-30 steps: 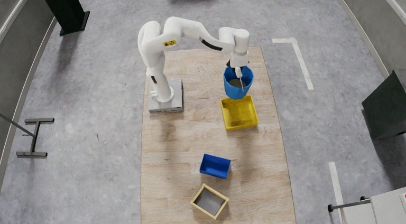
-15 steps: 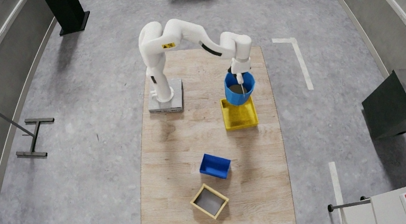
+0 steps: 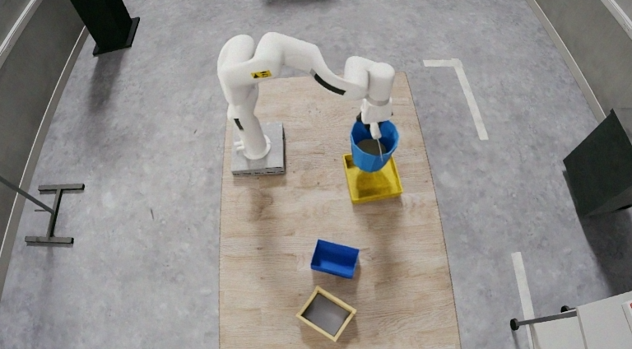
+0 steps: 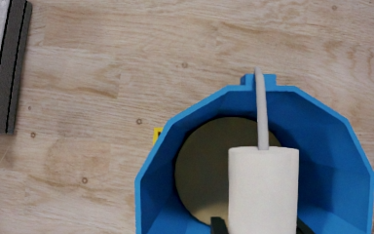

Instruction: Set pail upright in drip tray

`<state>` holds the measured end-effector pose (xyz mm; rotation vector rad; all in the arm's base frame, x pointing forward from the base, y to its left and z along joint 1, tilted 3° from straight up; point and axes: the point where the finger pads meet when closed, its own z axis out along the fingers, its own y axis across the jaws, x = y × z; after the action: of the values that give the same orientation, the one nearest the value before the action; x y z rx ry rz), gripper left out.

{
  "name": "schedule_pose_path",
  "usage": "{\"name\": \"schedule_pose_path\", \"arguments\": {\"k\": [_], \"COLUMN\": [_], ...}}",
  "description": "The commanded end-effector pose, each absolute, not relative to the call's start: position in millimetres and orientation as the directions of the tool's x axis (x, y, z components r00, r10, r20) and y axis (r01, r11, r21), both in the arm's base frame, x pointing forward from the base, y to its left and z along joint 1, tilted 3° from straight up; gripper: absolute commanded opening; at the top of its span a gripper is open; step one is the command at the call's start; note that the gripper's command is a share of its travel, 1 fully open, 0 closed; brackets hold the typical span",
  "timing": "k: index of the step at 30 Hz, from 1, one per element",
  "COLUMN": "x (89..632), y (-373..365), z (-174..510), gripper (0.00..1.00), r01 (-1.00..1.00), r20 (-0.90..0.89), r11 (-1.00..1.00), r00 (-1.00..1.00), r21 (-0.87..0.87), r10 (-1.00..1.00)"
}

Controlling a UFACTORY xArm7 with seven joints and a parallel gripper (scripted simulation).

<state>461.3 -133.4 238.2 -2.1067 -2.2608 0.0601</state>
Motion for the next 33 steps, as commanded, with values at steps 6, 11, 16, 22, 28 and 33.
{"name": "schedule_pose_path", "arguments": {"k": [6,11,16,22,28,33], "x": [462,462,462,461,461,461], "y": [-152,-158,-167,-175,-179,-183], "z": [241,241,241,240,240,240], "gripper": [0.0,0.0,0.0,0.0,0.0,0.0], "r01": [0.996,0.996,0.996,0.996,0.996,0.996], "r20": [0.009,0.009,0.009,0.009,0.009,0.009], "r11": [0.07,0.07,0.07,0.07,0.07,0.07], "r00": [-0.07,-0.07,-0.07,-0.07,-0.07,-0.07], "r21": [-0.057,-0.057,-0.057,-0.057,-0.057,-0.057], "r10": [0.998,0.998,0.998,0.998,0.998,0.998]}}
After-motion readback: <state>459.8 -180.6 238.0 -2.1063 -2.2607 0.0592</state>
